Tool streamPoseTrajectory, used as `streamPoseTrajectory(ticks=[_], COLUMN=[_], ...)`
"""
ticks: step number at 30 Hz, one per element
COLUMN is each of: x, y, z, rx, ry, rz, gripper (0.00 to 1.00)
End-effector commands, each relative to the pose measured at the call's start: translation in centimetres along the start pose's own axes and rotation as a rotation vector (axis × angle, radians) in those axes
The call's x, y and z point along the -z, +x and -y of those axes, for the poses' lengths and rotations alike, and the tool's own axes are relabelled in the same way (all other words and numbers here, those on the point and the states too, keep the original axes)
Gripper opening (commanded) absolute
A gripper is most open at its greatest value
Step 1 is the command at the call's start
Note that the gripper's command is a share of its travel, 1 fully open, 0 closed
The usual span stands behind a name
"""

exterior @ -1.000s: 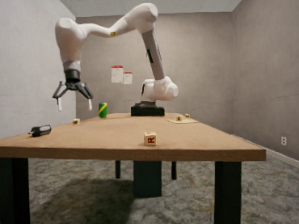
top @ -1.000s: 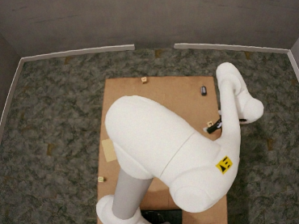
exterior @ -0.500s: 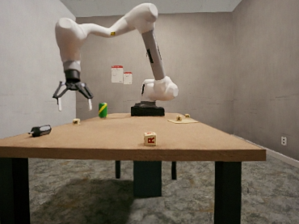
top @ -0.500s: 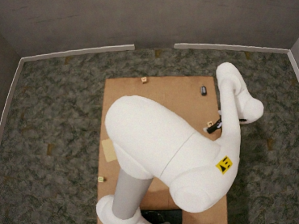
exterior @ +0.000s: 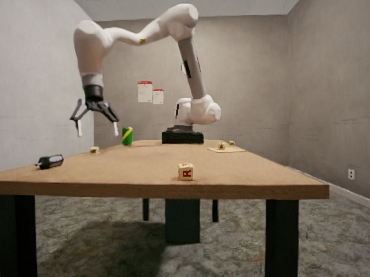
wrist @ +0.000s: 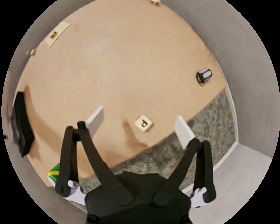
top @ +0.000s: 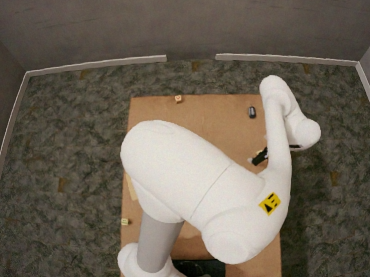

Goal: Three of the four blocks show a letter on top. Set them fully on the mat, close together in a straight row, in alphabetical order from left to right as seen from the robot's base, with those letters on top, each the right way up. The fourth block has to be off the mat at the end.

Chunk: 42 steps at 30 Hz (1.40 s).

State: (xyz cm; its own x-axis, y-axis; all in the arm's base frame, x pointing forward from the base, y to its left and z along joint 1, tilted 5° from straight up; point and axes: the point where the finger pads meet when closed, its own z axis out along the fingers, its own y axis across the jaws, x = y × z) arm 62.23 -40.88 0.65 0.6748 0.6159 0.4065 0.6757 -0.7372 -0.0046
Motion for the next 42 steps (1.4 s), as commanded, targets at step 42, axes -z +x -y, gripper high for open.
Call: streamPoseTrajectory(ticks=[42], x=[-4.2], y=[21.6], z=[20.9], rx=[1.26], ry=[0.19], rz=[0.062], gripper=[1.0])
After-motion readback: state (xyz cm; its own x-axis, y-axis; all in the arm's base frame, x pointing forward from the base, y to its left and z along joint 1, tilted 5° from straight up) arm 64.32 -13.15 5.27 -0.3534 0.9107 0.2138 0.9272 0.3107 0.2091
